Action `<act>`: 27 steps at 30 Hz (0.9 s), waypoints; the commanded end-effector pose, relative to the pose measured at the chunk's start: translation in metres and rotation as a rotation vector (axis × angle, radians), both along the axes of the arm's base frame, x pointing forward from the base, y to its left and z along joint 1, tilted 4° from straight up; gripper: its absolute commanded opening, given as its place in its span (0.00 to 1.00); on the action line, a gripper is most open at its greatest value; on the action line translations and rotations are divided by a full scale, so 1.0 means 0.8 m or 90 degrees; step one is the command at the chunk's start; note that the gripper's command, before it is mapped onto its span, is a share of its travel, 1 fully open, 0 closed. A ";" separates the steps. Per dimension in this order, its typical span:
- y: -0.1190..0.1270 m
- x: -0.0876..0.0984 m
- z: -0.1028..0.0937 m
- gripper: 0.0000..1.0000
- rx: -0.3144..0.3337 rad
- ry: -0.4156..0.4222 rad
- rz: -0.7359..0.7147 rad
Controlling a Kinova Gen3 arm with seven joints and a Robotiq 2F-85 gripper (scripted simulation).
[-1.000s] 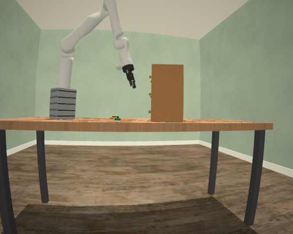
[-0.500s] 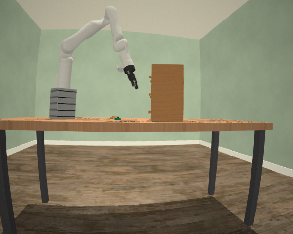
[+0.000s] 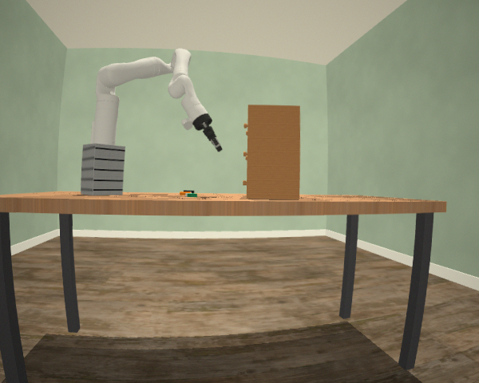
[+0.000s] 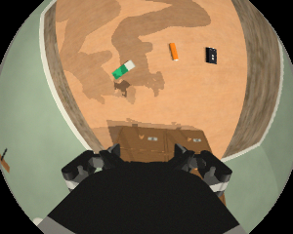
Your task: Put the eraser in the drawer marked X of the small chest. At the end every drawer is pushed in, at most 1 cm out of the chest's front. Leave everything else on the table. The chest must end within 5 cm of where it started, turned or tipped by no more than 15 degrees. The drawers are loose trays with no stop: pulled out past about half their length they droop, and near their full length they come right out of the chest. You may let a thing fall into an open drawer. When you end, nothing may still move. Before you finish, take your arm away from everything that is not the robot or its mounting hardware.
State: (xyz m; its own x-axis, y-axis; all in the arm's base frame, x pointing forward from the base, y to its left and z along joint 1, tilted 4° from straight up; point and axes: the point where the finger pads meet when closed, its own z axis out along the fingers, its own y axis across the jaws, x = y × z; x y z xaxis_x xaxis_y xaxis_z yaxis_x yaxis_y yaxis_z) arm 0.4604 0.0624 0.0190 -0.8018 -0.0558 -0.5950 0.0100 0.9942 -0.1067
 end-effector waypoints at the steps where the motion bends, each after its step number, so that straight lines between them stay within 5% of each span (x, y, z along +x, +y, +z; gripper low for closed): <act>1: 0.016 0.023 -0.006 1.00 0.039 -0.158 -0.015; 27: 0.013 0.053 -0.039 1.00 0.028 -0.437 0.009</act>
State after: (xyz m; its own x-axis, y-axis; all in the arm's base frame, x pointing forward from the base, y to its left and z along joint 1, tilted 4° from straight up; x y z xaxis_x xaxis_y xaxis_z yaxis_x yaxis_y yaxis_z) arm 0.4970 0.0758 -0.0184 -0.3283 -0.0088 -0.9445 0.0448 0.9987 -0.0249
